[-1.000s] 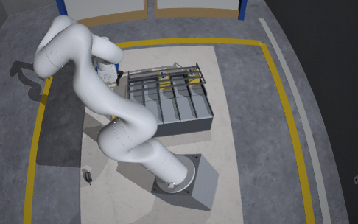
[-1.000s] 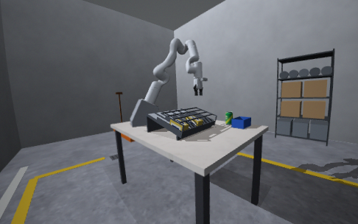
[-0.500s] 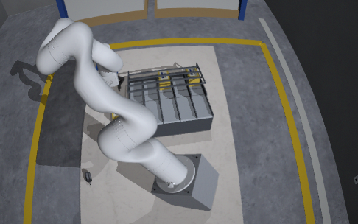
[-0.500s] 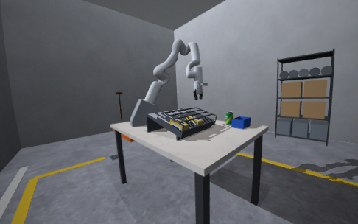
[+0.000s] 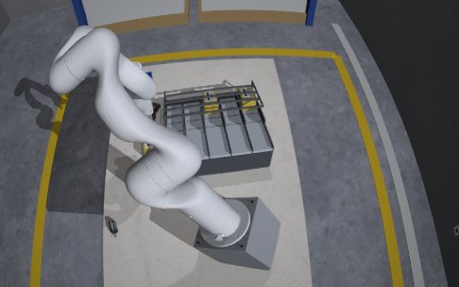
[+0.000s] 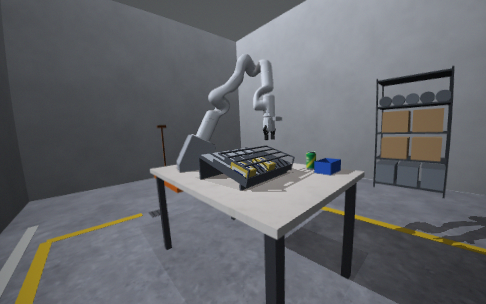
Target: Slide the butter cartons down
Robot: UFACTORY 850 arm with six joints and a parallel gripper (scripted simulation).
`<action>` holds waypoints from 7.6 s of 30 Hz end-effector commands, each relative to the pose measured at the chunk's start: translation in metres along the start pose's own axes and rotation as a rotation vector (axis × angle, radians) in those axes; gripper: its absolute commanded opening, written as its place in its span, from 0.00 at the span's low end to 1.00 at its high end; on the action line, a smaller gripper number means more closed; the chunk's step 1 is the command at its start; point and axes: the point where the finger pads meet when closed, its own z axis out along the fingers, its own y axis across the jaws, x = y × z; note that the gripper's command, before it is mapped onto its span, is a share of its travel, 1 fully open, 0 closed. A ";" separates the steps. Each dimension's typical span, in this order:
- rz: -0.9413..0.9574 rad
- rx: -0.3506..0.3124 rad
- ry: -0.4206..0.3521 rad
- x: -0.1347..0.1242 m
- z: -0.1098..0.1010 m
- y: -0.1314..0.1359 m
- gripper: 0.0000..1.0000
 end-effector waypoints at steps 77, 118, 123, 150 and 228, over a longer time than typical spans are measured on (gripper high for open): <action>0.002 -0.010 -0.015 0.003 0.147 -0.003 0.90; 0.002 -0.010 -0.017 0.004 0.183 -0.004 0.00; 0.002 -0.010 -0.017 0.004 0.183 -0.004 0.00; 0.002 -0.010 -0.017 0.003 0.083 -0.003 0.00; 0.056 0.009 0.005 -0.081 -0.057 0.210 0.00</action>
